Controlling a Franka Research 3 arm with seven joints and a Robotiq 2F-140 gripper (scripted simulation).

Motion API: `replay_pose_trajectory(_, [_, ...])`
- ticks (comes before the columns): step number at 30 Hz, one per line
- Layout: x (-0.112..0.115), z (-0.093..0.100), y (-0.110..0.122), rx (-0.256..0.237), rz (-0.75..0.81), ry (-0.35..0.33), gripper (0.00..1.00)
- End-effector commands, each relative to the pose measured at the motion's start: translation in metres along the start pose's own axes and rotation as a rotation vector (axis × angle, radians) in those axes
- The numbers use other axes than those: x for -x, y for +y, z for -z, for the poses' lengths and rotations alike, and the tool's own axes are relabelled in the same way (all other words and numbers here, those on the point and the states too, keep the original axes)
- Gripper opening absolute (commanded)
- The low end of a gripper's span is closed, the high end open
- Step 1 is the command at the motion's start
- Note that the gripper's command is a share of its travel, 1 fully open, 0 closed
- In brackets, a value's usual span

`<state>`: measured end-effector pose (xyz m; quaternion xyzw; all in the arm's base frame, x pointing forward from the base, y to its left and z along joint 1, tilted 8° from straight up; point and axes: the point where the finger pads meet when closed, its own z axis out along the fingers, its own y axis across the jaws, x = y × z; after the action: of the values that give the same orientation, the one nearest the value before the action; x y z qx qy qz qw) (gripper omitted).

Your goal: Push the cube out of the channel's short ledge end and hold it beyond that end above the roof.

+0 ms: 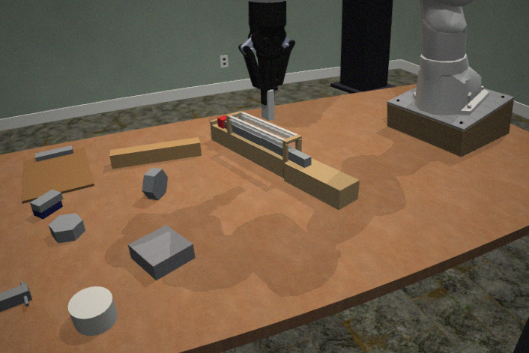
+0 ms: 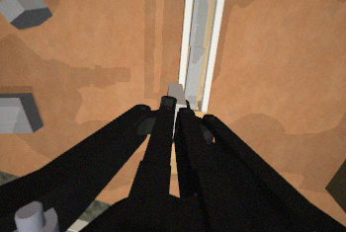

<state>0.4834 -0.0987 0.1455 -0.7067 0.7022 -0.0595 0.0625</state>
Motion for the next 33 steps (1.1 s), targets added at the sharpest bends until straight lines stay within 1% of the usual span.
replay_pose_trajectory(1, [-0.030,-0.004,-0.004,0.020,0.116,-0.016,0.00])
replay_pose_trajectory(2, [-0.084,-0.004,-0.005,0.023,0.111,-0.009,0.00])
replay_pose_trajectory(3, [-0.099,-0.005,-0.002,0.027,0.107,-0.003,0.00])
replay_pose_trajectory(6, [-0.157,-0.007,0.002,0.032,0.103,0.004,0.00])
replay_pose_trajectory(7, [-0.177,-0.009,0.003,0.032,0.103,0.004,0.25])
replay_pose_trajectory(9, [-0.215,-0.013,0.005,0.032,0.103,0.004,0.25])
replay_pose_trajectory(33, [-0.215,-0.013,0.005,0.032,0.103,0.004,0.25])
